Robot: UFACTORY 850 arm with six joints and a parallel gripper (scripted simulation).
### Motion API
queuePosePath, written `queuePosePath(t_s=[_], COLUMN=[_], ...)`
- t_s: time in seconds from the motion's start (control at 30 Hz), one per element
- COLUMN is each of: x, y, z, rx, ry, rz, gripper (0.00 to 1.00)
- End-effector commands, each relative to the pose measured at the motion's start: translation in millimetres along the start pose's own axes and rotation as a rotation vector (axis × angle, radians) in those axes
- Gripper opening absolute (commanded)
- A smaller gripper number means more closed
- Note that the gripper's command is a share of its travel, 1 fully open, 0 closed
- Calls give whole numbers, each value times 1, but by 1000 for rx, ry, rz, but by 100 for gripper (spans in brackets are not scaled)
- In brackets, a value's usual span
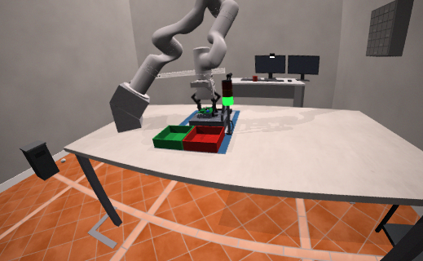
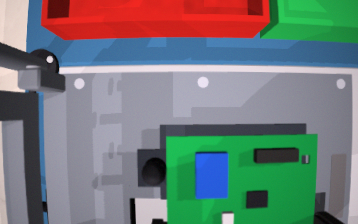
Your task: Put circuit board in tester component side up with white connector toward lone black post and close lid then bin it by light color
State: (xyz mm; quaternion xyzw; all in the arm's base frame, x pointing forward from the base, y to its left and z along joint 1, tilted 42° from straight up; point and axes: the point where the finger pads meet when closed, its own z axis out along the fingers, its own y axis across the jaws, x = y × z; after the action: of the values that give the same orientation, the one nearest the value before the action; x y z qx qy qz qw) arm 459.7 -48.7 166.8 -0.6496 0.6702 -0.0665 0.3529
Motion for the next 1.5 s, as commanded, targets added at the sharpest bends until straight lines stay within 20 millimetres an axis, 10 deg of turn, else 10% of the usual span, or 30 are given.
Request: queuePosePath(t_s=[0.0,1.47], x=[0,0], y=[0,0], z=[-1,-82], rx=[1,1], ry=[0,0], rz=[0,0], gripper=[79,79])
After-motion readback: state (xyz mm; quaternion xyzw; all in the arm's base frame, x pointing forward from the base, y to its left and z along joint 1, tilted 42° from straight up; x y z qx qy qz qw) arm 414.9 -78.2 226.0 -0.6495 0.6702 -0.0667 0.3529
